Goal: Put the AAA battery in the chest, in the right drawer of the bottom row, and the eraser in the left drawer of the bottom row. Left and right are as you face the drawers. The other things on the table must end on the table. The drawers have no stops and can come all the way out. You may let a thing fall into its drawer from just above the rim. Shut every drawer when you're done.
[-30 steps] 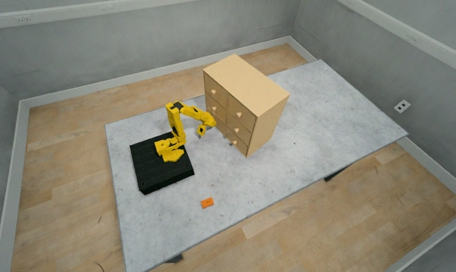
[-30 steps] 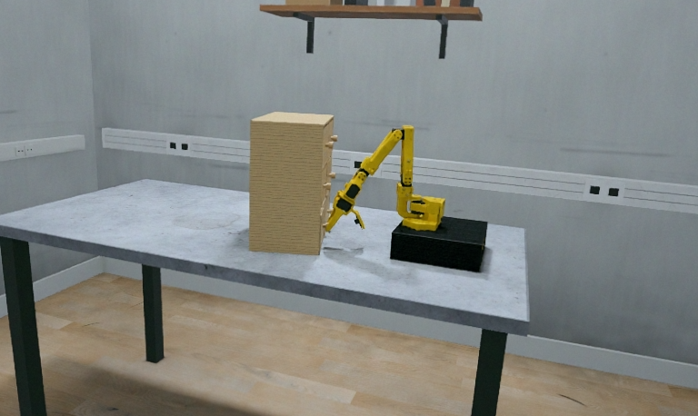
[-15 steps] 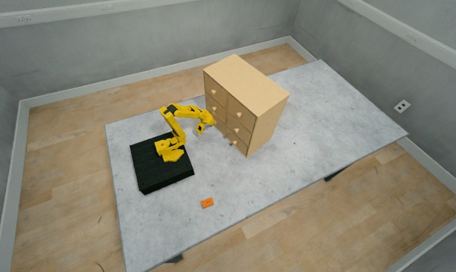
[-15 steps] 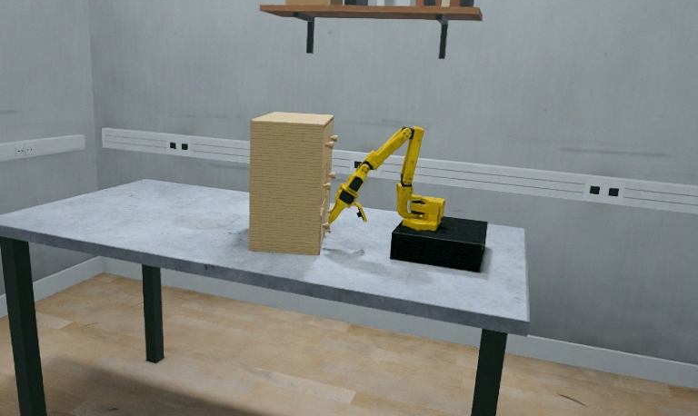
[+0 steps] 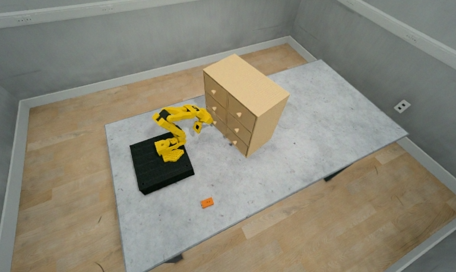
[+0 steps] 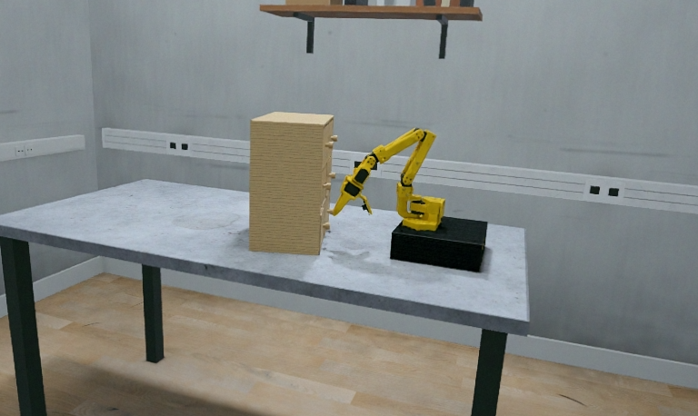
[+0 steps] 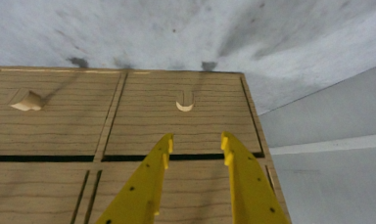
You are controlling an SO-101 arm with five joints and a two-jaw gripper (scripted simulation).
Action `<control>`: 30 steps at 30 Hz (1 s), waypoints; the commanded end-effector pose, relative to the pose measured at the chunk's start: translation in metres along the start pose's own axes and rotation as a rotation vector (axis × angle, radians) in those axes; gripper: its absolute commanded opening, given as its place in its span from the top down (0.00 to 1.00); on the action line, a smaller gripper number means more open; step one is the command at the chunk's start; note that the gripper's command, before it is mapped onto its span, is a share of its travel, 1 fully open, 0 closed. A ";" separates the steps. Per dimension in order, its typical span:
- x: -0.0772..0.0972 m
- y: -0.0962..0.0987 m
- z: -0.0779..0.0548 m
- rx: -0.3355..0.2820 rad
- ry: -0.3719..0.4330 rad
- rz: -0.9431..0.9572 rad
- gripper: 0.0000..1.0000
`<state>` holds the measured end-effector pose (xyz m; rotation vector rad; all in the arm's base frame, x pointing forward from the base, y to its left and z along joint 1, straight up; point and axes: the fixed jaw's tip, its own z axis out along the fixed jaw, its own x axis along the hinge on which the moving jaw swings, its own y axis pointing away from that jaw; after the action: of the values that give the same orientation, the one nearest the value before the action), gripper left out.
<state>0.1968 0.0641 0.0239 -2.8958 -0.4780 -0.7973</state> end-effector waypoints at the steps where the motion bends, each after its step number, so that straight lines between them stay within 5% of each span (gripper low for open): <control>1: -0.005 0.000 -0.001 0.001 -0.014 0.007 0.79; 6: -0.005 0.000 -0.001 0.001 -0.014 0.007 0.79; 30: -0.030 -0.001 -0.061 0.008 -0.015 0.007 0.79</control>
<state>0.1547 0.0493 0.0585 -2.8993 -0.4704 -0.7821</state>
